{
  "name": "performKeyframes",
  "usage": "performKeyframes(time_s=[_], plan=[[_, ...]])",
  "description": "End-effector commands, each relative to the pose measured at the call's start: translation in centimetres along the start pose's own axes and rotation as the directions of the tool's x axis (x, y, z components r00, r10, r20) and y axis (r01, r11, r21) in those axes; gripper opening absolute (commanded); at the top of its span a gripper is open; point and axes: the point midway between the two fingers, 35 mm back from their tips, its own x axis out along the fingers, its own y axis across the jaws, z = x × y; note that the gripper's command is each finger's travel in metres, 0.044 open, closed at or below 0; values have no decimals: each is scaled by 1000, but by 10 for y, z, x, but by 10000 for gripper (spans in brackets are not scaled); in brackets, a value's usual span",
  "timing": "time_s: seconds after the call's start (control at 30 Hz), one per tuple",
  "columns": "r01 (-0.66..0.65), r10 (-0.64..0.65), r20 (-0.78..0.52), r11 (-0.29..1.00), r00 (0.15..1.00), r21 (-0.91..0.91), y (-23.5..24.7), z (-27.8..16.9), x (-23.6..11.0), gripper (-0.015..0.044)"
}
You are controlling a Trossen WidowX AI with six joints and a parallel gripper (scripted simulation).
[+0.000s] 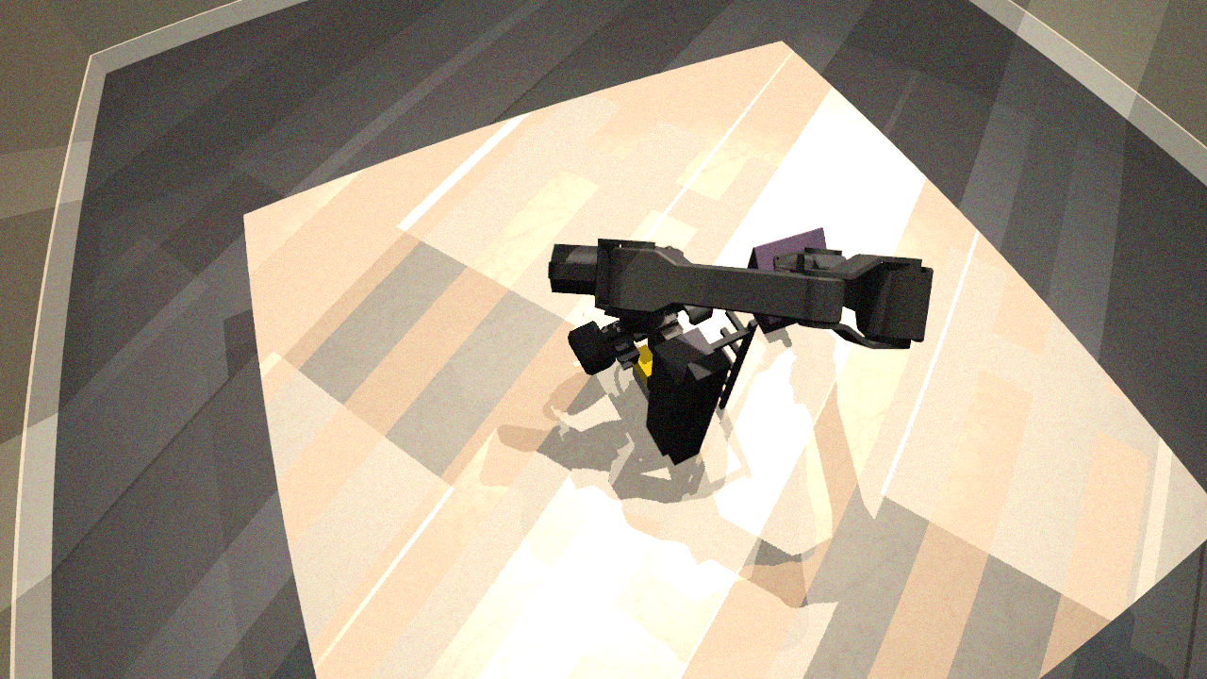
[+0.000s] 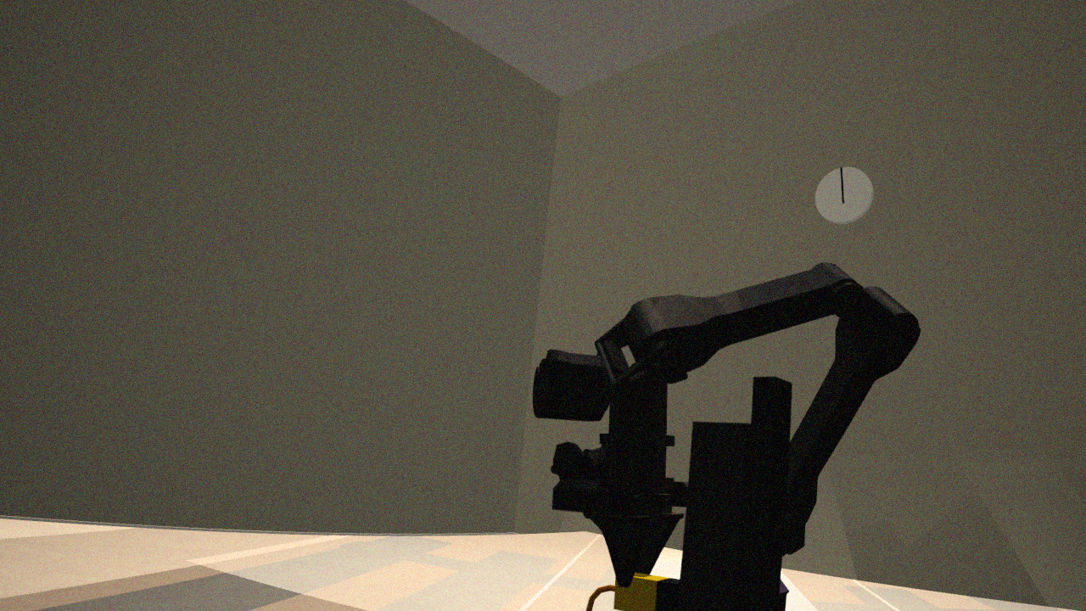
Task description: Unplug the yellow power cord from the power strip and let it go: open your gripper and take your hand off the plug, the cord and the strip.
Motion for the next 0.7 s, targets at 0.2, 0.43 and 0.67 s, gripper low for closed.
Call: performKeyframes(time_s=[0.2, 0.43, 0.67], plan=[[-9, 7, 73, 1000, 997, 22, -3, 44, -12, 0], [0, -1, 61, 1000, 998, 16, -3, 36, -8, 105], [0, -1, 61, 1000, 998, 16, -3, 36, -8, 160]])
